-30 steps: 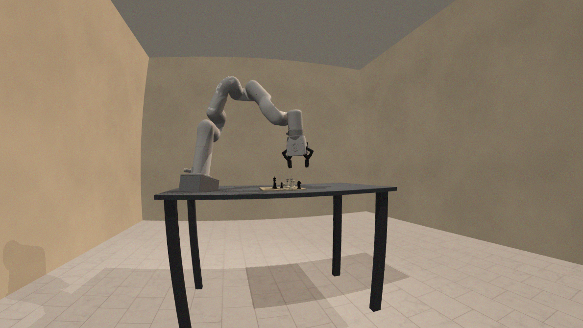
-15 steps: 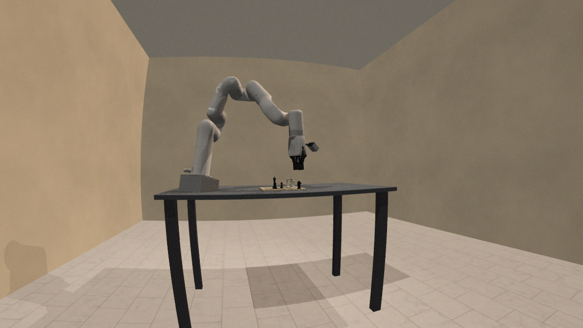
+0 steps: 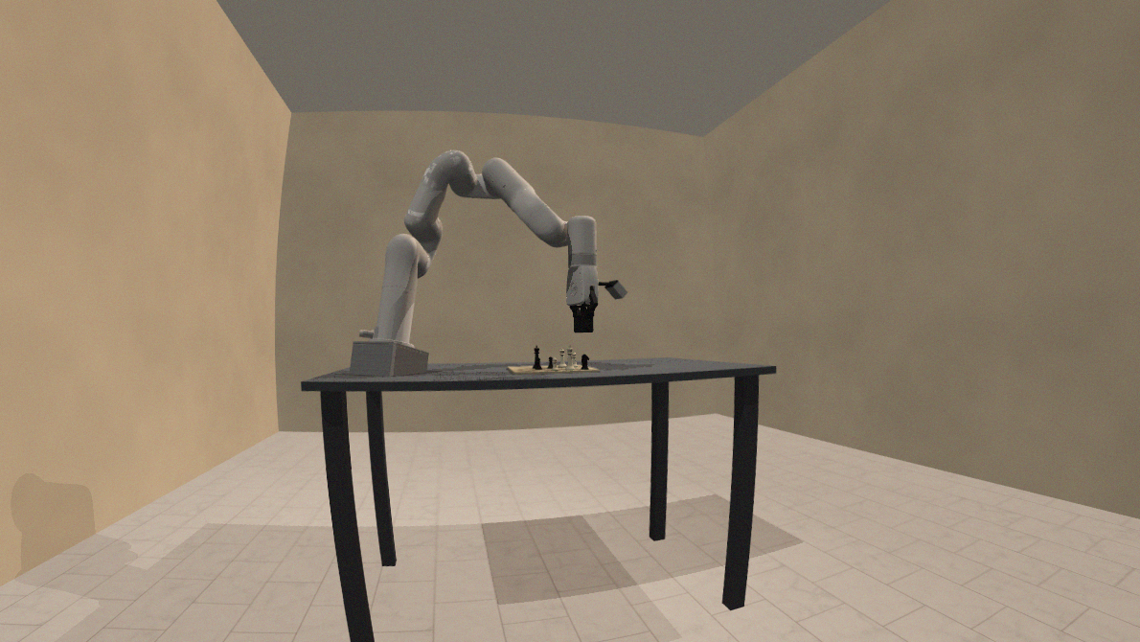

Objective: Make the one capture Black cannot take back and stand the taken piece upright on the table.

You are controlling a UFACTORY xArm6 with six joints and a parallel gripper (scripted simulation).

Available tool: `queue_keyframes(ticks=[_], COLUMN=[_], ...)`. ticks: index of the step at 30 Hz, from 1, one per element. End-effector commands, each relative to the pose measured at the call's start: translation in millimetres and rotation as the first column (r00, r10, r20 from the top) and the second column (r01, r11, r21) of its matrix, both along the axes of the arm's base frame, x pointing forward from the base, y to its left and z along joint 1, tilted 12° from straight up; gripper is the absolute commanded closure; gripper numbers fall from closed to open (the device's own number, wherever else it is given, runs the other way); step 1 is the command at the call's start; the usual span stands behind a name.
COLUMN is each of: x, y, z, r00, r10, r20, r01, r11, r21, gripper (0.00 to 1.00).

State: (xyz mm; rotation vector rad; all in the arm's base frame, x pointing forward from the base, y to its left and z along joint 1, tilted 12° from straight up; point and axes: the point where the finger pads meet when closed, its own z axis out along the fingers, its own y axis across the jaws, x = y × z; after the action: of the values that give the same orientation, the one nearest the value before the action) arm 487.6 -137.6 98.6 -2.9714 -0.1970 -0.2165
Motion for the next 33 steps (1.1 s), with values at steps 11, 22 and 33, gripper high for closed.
queue_keyframes(ticks=[11,22,33], x=[1.3,1.8,3.2], y=[-0.6,0.0,1.6], z=[1.7,-1.7,-11.1], r00=[1.000,1.000,1.000], r10=[-0.001,-0.001,-0.001], r20=[0.003,0.003,0.003], r01=[0.001,0.001,0.001], r11=[1.000,1.000,1.000], r21=[-0.002,-0.002,-0.002], gripper=[0.63,0.63,0.63])
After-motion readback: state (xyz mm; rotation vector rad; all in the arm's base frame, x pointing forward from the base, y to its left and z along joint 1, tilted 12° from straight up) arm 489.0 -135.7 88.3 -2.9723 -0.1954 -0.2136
